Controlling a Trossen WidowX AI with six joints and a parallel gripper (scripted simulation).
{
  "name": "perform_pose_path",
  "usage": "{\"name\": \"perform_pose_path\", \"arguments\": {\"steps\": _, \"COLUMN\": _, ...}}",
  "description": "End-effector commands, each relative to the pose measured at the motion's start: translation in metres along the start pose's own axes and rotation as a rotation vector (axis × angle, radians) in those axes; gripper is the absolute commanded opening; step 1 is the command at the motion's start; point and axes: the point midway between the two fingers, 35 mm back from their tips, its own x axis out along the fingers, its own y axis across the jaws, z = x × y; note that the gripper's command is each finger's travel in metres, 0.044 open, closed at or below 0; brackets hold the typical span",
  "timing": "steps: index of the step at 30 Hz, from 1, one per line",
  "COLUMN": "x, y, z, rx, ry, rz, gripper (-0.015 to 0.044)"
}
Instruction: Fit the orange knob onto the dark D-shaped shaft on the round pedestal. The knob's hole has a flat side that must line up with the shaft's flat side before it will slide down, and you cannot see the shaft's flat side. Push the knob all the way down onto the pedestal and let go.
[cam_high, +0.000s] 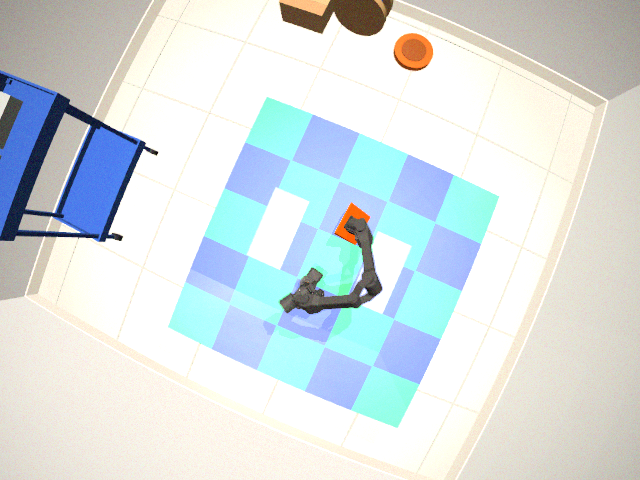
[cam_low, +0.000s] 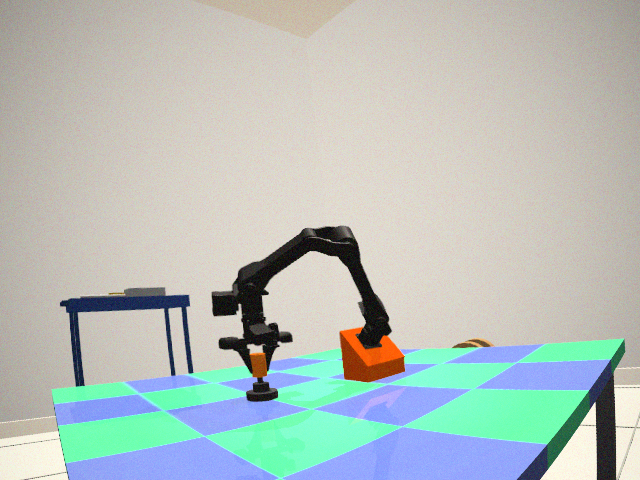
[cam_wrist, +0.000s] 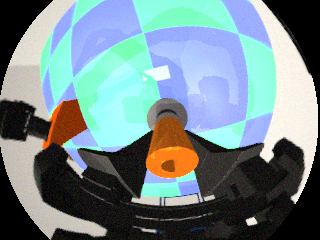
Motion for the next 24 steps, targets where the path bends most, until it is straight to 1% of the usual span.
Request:
{"name": "perform_pose_path", "arguments": {"steps": 1, "x": 0.0007, "y": -0.0002, "z": -0.0003, "rx": -0.006, "ry": 0.000, "rz": -0.001, "gripper": 0.0000}}
{"name": "perform_pose_path", "arguments": {"steps": 8, "x": -0.0047, "y": -0.0012, "z": 0.0002, "rx": -0.015, "ry": 0.000, "rz": -0.001, "gripper": 0.0000}}
{"name": "perform_pose_path", "arguments": {"steps": 15, "x": -0.0037, "y": -0.0019, "z": -0.0003, "rx": -0.216, "ry": 0.000, "rz": -0.001, "gripper": 0.0000}}
{"name": "perform_pose_path", "arguments": {"steps": 24, "x": -0.0005, "y": -0.0001, "z": -0.0003, "rx": -0.216, "ry": 0.000, "rz": -0.001, "gripper": 0.0000}}
